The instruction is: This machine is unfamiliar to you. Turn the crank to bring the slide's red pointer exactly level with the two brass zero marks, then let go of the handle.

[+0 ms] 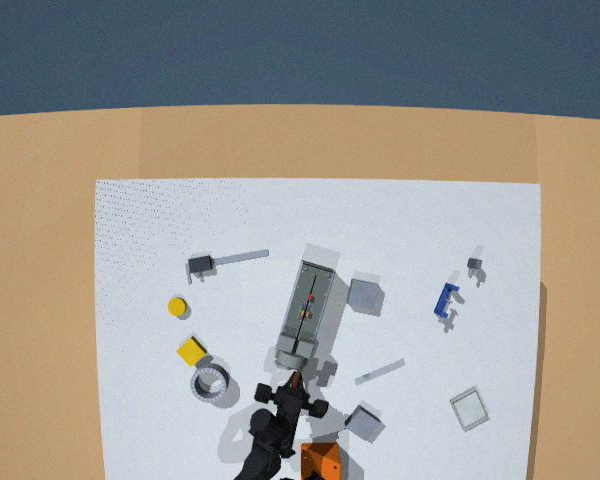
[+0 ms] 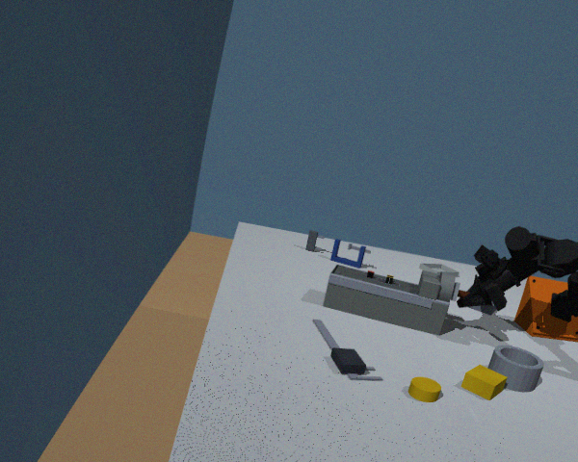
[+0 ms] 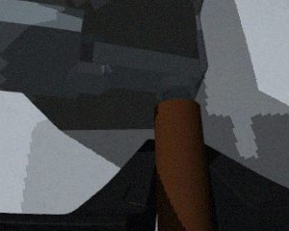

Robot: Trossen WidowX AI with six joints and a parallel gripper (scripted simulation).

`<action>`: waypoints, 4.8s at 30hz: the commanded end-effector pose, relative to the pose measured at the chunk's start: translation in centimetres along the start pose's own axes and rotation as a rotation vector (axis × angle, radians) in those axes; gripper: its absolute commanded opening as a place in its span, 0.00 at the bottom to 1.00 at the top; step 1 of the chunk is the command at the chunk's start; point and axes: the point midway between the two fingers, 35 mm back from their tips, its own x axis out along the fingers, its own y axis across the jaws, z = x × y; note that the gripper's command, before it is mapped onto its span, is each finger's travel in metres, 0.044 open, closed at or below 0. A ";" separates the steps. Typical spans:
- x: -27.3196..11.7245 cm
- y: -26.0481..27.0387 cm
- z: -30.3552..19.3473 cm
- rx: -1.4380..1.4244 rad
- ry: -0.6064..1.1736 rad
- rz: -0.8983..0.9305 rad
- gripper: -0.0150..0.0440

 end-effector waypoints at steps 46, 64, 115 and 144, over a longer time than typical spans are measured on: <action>-2.9 2.3 2.8 0.006 -0.006 -0.005 0.25; -2.9 2.6 2.8 0.006 -0.006 -0.005 0.25; -2.9 2.7 2.7 0.006 -0.006 -0.005 0.25; -2.9 2.7 2.7 0.006 -0.006 -0.005 0.25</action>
